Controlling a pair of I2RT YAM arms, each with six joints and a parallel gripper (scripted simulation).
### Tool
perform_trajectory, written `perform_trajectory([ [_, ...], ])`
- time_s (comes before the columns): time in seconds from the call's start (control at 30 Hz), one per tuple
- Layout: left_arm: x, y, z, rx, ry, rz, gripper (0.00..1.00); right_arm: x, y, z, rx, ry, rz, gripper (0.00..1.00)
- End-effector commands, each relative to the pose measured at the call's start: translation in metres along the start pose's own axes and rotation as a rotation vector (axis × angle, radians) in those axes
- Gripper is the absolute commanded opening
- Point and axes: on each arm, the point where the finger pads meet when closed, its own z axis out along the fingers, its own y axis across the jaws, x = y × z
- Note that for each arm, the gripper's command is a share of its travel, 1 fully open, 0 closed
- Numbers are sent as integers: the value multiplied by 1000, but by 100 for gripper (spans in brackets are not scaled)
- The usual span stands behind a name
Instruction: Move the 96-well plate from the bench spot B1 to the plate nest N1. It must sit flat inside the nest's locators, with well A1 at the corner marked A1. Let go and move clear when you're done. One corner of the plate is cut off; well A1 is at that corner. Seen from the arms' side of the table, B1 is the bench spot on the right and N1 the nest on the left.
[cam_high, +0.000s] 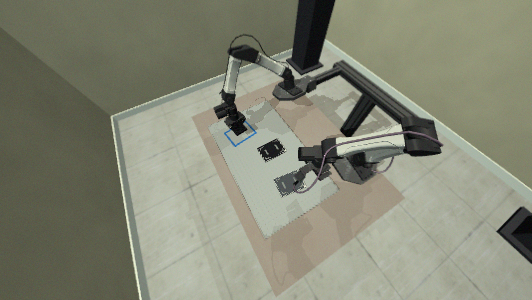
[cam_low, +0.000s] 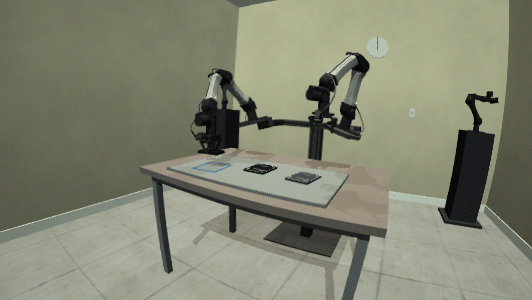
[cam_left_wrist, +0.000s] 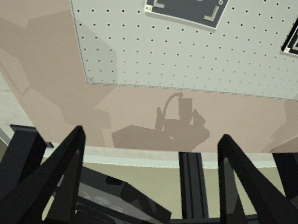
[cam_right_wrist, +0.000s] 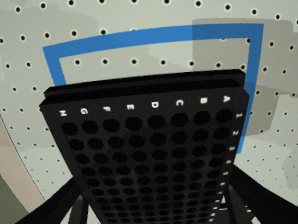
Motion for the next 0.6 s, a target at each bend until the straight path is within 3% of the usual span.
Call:
perform_trajectory([
  [0.0,7,2,-2,3,9,1,100,-10,19,-15,-62,-21,28,0],
  [0.57,7,2,-2,3,9,1,100,-7,7,-13,-44,-18,21,0],
])
